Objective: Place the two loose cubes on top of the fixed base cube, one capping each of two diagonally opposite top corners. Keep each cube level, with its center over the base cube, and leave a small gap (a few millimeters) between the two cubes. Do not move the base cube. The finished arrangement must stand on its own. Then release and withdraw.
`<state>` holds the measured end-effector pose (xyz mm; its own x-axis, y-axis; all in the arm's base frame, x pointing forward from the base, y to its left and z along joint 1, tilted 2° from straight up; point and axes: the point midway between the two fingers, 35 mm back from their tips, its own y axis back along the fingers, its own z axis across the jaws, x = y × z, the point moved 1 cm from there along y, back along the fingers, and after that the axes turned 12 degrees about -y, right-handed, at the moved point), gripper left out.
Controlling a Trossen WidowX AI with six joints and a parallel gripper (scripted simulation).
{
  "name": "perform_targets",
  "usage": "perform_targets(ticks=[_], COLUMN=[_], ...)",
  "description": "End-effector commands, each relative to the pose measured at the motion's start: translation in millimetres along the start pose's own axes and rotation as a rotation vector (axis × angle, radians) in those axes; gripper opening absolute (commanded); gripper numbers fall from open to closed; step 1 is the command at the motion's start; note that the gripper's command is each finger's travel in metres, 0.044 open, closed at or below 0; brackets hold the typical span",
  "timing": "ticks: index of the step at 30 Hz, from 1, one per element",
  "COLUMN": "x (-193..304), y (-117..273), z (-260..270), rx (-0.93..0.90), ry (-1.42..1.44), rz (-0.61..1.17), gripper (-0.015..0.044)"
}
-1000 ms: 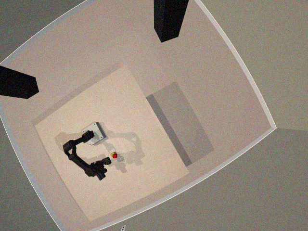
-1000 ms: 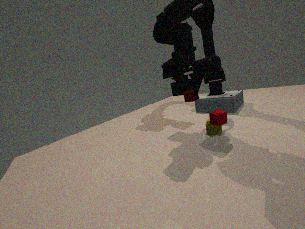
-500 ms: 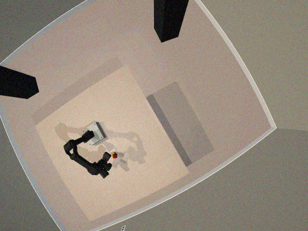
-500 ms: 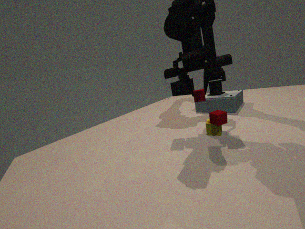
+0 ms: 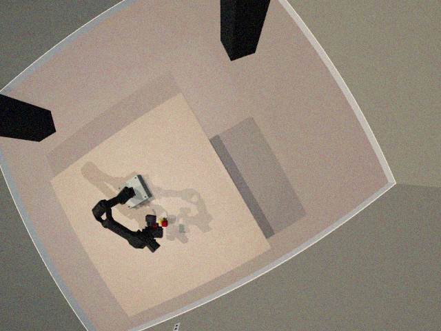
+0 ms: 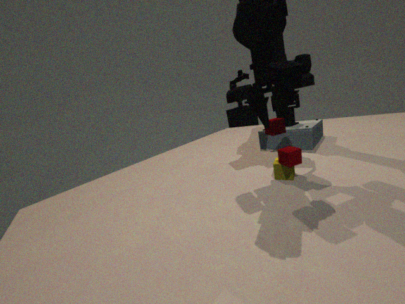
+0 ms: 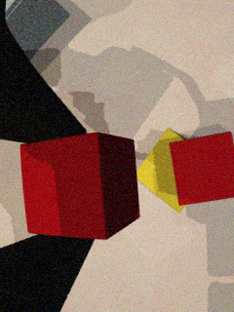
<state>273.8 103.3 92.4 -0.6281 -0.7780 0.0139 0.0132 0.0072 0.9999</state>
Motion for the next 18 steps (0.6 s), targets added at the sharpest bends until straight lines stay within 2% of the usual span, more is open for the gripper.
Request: perform_targets(ticks=[1, 11, 18], x=[-2, 1, 1], y=[0, -28, -30], z=[1, 0, 0], rx=[-0.002, -0.002, -0.002], ry=[0.024, 0.036, 0.037], rz=[-0.006, -0.006, -0.006], gripper=[0.0105, 0.0105, 0.0105])
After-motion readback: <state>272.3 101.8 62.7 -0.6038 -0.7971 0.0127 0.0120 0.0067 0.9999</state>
